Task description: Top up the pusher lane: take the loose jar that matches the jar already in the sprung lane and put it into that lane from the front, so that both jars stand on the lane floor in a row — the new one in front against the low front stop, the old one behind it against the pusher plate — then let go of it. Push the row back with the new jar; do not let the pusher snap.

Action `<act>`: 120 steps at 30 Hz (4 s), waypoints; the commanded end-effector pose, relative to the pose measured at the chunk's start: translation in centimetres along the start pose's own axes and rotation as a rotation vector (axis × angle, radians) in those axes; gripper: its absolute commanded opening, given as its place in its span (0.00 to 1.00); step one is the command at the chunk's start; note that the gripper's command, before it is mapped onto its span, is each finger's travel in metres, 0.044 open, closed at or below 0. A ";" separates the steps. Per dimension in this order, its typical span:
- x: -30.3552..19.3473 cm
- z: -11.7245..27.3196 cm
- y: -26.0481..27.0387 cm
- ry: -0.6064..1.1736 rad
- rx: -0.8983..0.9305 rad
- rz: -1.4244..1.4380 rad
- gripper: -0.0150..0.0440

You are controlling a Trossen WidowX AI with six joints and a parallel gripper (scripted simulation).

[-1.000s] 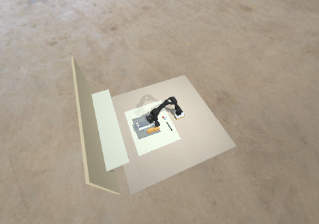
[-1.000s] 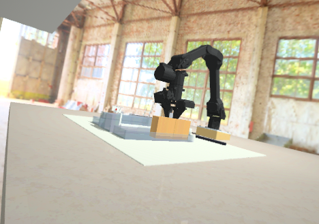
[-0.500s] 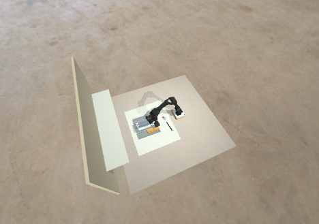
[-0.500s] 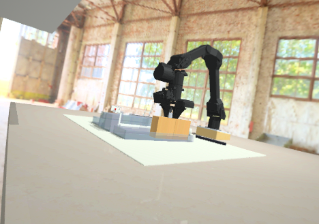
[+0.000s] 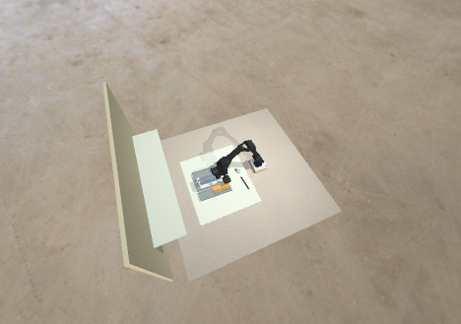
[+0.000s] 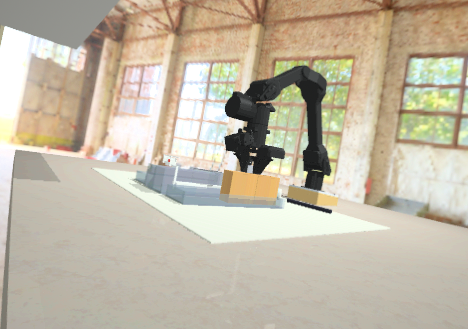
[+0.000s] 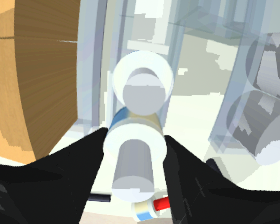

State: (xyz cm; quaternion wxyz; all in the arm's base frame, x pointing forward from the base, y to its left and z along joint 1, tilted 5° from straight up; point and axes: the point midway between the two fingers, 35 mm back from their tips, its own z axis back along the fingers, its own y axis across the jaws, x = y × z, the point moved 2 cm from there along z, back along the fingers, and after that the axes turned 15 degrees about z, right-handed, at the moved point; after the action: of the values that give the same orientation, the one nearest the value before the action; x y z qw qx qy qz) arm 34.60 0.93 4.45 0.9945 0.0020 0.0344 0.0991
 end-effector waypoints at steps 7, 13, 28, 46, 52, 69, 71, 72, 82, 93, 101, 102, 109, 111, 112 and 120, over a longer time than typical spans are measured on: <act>0.5 0.3 -0.1 -0.020 -0.004 0.003 0.25; 0.5 0.3 -0.1 -0.020 -0.004 0.003 0.25; 0.7 0.3 -0.2 -0.020 -0.004 0.003 0.25; 0.8 -0.1 -0.2 -0.020 -0.004 0.003 0.25; 0.8 -0.2 -0.2 -0.020 -0.004 0.003 0.25; 0.7 -0.7 -0.2 -0.020 -0.004 0.003 0.25; 0.7 -0.8 -0.2 -0.020 -0.004 0.003 0.25; 0.7 -0.8 -0.2 -0.020 -0.004 0.003 0.25; 0.7 -1.1 -0.1 -0.020 -0.004 0.003 0.25; 0.6 -1.4 -0.1 -0.020 -0.004 0.003 0.25; 0.6 -1.7 -0.1 -0.020 -0.004 0.003 0.25; 0.6 -1.7 -0.1 -0.020 -0.004 0.003 0.25; 0.5 -1.9 -0.1 -0.020 -0.004 0.003 0.25; 0.5 -1.9 -0.1 -0.020 -0.004 0.003 0.25; 0.5 -2.0 -0.1 -0.020 -0.004 0.003 0.25; 0.5 -2.0 -0.1 -0.020 -0.004 0.003 0.25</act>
State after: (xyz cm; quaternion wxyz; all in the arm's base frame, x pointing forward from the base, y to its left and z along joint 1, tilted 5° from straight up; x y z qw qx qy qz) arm 34.75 0.92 2.50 0.9946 0.0017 0.0289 0.0992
